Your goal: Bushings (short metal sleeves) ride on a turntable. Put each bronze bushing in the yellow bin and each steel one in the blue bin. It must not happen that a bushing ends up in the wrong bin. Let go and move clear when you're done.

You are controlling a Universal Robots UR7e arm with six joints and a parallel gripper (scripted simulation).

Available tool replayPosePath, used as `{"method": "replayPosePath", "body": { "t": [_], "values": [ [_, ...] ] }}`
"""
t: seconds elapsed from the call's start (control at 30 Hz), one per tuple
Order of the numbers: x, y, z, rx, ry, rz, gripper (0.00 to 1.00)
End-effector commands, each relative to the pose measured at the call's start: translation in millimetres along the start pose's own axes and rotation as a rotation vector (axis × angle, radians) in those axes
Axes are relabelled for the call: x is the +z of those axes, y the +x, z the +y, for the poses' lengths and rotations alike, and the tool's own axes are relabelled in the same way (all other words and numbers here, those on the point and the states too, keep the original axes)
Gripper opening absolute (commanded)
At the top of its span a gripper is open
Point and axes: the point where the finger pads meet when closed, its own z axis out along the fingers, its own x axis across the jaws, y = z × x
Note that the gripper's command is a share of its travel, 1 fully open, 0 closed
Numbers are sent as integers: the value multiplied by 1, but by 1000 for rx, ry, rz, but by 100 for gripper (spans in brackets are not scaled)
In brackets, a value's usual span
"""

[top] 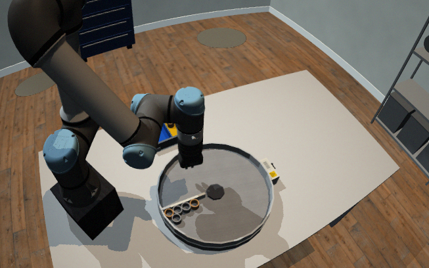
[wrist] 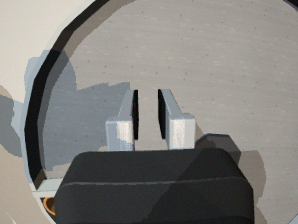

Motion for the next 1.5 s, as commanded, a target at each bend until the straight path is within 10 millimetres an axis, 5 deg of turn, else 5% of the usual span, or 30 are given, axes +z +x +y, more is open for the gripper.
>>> {"method": "replayPosePath", "body": {
  "t": [0.0, 0.07, 0.17, 0.3, 0.5, 0.93, 1.47],
  "values": [
    [0, 0, 32, -5, 3, 2, 40],
    [0, 0, 32, -5, 3, 2, 40],
    [1, -2, 64, -8, 3, 2, 40],
    [1, -2, 65, -9, 3, 2, 40],
    [2, -4, 118, -14, 3, 2, 40],
    [2, -4, 119, -14, 3, 2, 40],
    [31, -4, 119, -14, 2, 2, 40]
  ]
}}
